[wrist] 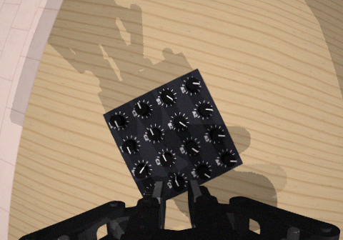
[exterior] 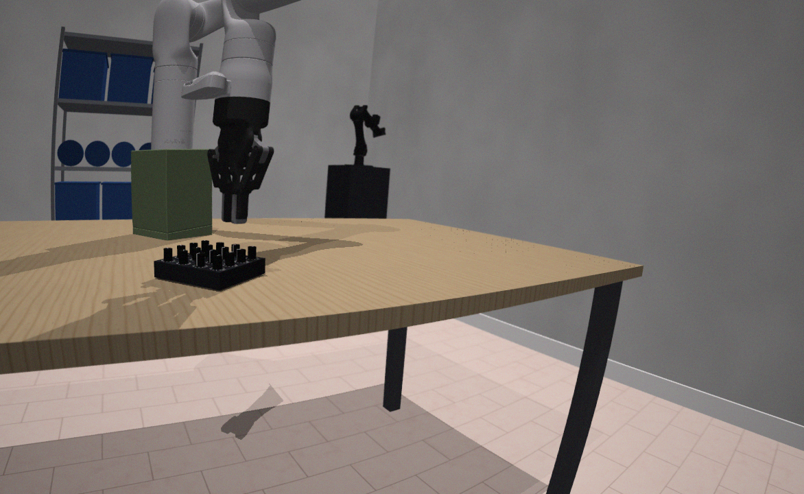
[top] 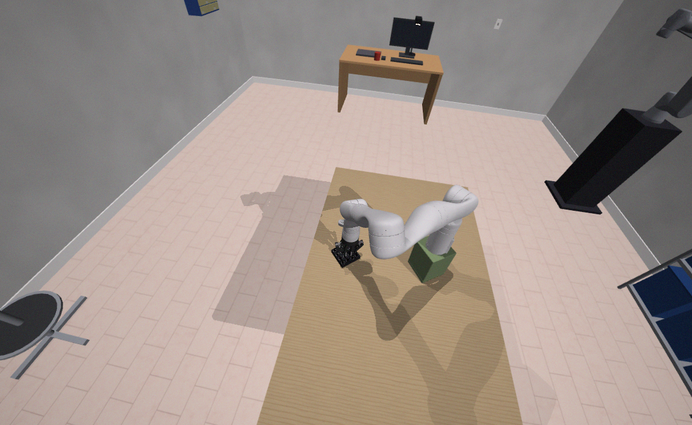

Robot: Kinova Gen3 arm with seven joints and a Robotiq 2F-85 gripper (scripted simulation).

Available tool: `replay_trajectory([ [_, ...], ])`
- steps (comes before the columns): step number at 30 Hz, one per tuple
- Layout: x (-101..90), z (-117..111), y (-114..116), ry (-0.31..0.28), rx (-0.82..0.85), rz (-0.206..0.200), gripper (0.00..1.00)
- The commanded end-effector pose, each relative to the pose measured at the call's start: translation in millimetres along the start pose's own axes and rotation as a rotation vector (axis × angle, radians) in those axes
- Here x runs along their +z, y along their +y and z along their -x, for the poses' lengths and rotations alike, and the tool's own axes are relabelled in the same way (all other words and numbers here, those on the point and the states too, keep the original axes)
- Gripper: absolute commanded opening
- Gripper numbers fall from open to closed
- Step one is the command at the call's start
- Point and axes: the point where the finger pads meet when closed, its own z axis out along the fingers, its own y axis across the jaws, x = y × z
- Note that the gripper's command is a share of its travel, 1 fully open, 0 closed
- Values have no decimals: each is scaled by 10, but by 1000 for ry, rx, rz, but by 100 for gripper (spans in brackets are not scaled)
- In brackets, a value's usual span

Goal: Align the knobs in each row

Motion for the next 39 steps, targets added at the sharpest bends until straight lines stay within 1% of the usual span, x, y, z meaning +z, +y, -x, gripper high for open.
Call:
replay_trajectory([
  [1,-29,15,-46,-6,62,-1,19],
  [3,-35,12,-60,-7,108,-1,19],
  [5,-35,12,-60,-7,108,-1,19],
  [6,-39,10,-68,-7,133,-1,19],
  [20,-108,-24,-198,-8,573,1,19],
  [22,-108,-24,-198,-8,573,1,19],
  [33,-163,-55,-295,-7,904,2,19],
  [37,-179,-63,-320,-6,991,2,19],
  [39,-179,-63,-320,-6,991,2,19],
])
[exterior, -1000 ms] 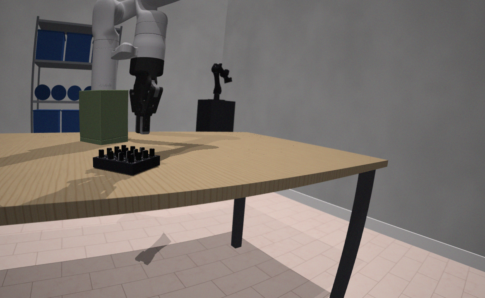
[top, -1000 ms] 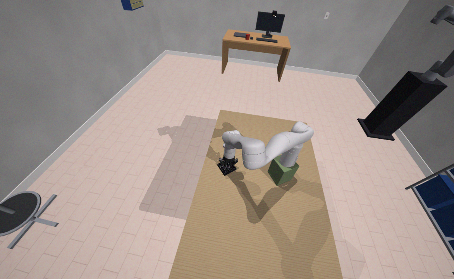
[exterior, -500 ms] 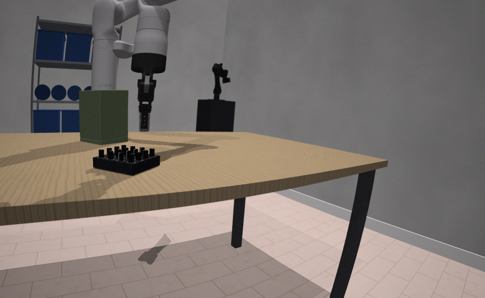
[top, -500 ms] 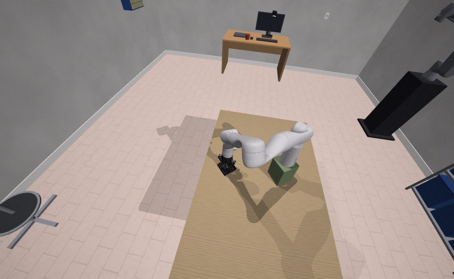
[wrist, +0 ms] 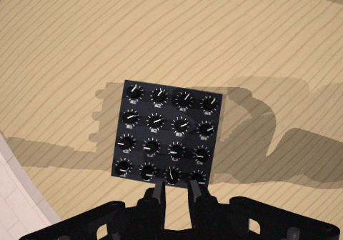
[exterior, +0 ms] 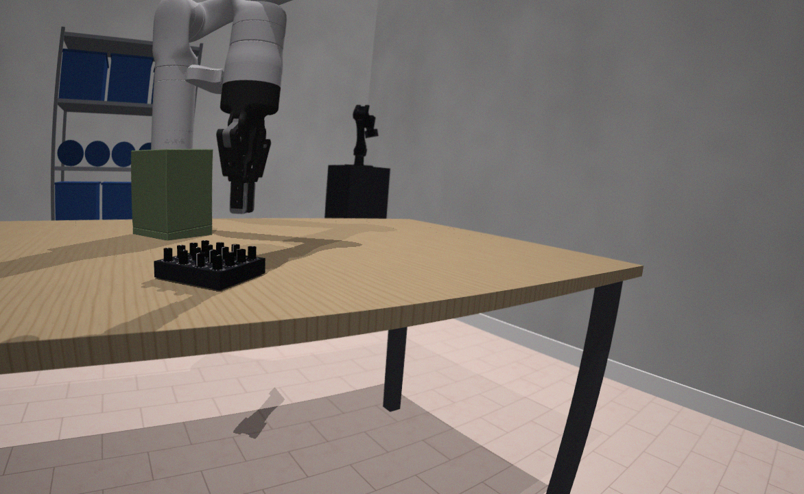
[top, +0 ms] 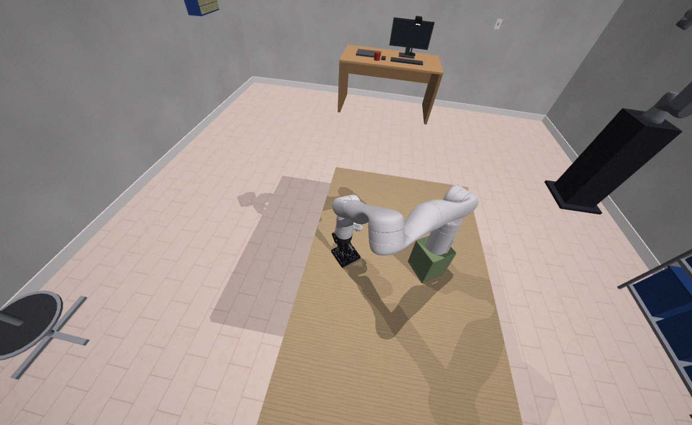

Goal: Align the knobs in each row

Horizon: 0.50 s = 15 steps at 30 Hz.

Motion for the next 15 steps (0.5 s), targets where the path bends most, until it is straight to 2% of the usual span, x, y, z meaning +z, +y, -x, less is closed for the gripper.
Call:
replay_trajectory([
  [1,-28,32,-13,-1,41,7,19],
  [8,-44,47,-35,-1,127,7,19],
  [15,-48,51,-40,0,136,6,19],
])
